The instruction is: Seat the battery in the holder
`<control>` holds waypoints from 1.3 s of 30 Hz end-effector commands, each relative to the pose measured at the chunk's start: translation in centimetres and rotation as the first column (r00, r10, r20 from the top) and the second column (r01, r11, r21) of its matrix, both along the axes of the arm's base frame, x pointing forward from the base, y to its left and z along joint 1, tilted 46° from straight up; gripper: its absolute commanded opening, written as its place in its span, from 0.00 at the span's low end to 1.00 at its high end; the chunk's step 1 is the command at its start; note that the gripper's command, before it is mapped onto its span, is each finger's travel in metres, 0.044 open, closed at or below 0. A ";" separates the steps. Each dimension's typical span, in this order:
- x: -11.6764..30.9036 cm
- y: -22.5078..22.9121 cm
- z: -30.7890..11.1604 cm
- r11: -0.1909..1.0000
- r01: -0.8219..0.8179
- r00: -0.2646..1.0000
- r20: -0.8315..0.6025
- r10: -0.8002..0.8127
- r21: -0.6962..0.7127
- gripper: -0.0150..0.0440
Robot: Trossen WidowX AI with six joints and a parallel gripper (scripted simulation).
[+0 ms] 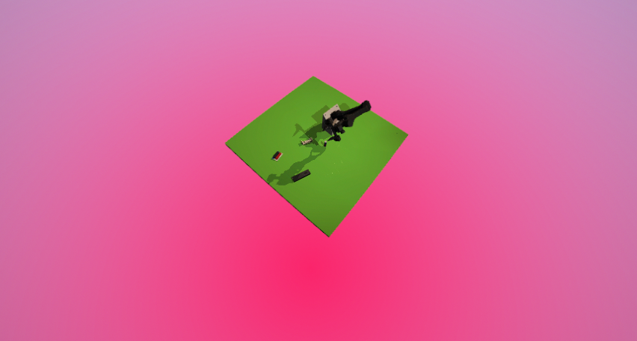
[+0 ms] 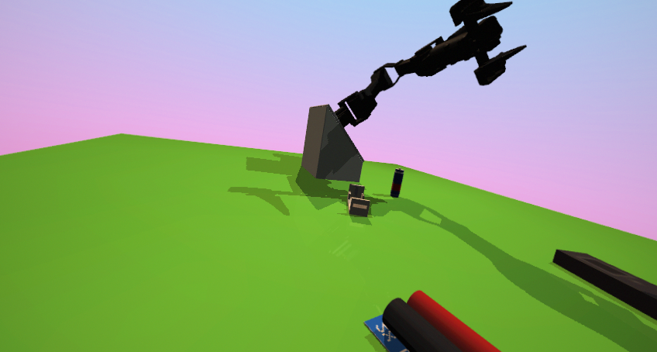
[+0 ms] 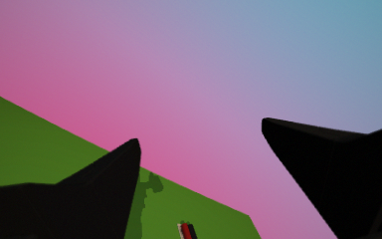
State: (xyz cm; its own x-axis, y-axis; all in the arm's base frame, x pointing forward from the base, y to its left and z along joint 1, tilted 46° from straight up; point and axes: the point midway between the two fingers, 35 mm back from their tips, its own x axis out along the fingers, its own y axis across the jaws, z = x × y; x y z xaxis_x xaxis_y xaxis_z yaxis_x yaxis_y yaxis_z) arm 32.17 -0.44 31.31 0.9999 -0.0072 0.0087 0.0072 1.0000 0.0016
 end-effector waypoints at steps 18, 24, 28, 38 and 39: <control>-7.2 6.0 -24.9 0.633 -0.501 0.010 -0.728 0.686 0.590 0.25; -7.6 6.2 -25.0 0.603 -0.482 -0.025 -0.699 0.715 0.635 0.25; -7.6 6.2 -25.0 0.603 -0.482 -0.025 -0.699 0.715 0.635 0.25; -7.6 11.1 -29.8 0.603 -0.482 -0.024 -0.698 0.715 0.635 0.25; -7.7 11.6 -30.2 0.602 -0.483 -0.025 -0.697 0.717 0.636 0.25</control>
State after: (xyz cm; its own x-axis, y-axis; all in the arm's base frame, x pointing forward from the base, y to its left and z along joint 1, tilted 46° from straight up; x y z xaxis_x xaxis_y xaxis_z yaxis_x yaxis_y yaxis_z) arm 24.94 9.61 2.39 -0.0049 0.7074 -0.7067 -0.4878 0.6153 0.6193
